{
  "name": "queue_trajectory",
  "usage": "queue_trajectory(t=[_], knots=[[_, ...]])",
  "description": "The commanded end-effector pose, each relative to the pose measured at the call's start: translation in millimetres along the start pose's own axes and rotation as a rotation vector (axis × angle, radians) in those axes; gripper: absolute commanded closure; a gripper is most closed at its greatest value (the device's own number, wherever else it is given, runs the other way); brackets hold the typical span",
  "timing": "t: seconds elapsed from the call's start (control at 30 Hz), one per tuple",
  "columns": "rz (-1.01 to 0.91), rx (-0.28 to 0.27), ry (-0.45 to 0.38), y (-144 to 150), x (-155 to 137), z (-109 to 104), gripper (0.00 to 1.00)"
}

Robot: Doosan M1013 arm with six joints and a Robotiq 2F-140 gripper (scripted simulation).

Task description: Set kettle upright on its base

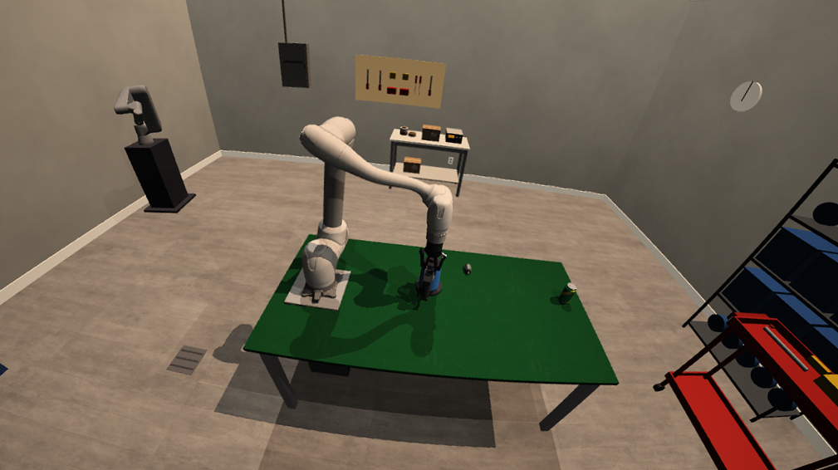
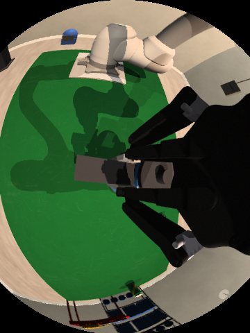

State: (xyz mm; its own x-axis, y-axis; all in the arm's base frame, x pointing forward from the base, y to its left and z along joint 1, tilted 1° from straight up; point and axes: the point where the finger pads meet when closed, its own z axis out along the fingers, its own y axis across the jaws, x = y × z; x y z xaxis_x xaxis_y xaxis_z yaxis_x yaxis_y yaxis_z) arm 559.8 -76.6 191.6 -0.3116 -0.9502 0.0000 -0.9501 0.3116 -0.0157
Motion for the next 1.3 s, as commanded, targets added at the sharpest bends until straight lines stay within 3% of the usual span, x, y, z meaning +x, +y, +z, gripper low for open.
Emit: queue_trajectory(t=[0.0, 0.6, 1.27], knots=[[0.000, 0.001, 0.000, -0.5, -9.1, -0.7, 0.90], [0.000, 0.001, 0.000, -0.7, -31.6, -0.7, 0.90], [0.000, 0.001, 0.000, -0.7, -36.2, -0.7, 0.90]])
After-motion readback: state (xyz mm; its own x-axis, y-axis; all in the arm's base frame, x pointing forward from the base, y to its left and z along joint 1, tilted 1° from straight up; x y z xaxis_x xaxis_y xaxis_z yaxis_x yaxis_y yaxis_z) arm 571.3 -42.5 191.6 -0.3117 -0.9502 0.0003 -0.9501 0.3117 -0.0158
